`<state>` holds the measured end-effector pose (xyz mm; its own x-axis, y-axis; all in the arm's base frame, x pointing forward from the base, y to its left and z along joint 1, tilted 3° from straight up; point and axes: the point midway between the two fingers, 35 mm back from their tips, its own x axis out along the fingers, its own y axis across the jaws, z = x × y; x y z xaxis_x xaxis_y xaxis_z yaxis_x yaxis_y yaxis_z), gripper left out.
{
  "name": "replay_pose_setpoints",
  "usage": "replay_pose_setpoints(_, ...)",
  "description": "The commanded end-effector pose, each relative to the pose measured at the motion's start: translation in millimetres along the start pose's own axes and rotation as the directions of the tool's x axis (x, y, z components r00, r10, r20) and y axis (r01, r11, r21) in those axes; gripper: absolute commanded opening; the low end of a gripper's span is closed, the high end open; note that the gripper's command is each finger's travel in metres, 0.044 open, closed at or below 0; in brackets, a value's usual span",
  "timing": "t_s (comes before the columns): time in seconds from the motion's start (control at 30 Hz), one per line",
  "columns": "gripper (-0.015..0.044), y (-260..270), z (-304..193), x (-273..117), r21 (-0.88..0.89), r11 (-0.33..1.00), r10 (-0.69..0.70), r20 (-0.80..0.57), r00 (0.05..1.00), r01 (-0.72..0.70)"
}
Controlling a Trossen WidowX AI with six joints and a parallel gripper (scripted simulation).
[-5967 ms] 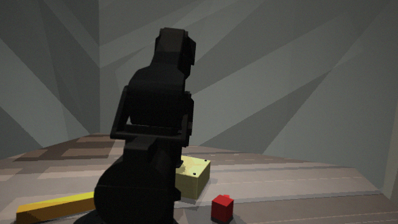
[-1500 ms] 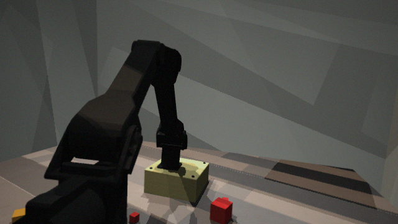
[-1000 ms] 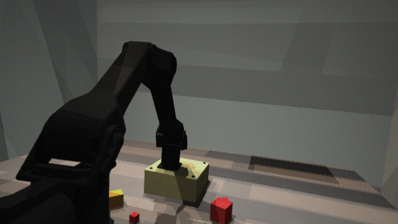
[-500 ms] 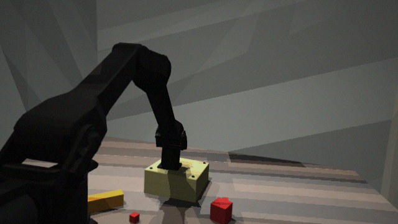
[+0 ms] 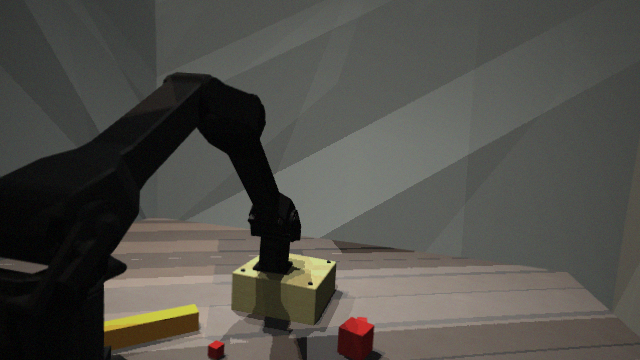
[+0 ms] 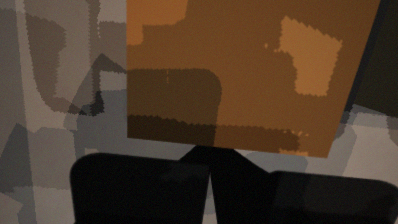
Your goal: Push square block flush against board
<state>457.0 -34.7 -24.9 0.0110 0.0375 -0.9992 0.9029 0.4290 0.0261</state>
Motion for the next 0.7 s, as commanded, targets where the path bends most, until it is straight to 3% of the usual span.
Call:
replay_pose_setpoints(0.0,0.0000,-2,9,3,-0.001,1.000,-0.006,0.002,1.000,0.006)
replay_pose_setpoints(0.67,0.0000,-6,39,3,-0.001,1.000,-0.007,0.004,1.000,0.007)
